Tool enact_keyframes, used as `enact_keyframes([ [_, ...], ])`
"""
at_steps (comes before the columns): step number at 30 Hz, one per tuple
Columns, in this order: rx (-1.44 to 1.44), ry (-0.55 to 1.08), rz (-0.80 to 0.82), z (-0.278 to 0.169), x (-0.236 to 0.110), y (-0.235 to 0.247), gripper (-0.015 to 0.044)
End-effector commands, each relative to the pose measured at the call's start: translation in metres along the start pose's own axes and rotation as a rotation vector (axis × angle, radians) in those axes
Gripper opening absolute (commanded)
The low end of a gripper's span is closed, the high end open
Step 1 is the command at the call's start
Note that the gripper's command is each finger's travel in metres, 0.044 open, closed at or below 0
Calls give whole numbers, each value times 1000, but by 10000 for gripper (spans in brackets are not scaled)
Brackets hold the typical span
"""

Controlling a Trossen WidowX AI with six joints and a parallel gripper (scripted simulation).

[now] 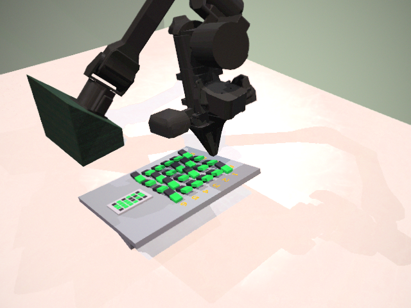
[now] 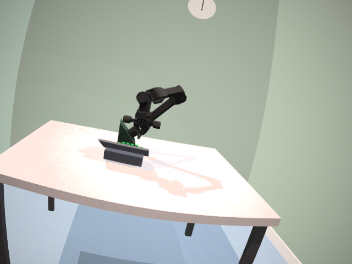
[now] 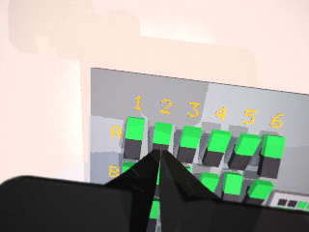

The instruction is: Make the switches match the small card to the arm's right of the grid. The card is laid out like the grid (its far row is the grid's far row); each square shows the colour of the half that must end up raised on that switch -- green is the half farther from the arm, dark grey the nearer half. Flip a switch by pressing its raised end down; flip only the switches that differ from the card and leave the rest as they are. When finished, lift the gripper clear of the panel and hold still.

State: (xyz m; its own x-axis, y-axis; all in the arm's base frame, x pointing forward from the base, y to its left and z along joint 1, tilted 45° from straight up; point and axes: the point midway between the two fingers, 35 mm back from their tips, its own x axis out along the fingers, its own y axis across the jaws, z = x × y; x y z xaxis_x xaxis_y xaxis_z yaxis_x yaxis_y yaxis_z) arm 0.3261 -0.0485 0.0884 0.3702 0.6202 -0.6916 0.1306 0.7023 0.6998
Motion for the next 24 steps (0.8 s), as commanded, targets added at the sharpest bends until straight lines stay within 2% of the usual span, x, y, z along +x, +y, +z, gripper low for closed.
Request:
enact_keyframes([
  [1,6,-5,-2,2,4,-1,0],
  [16,6,-6,-1,2,27,-1,0],
  [24,6,-6,-1,3,28,-1,0],
])
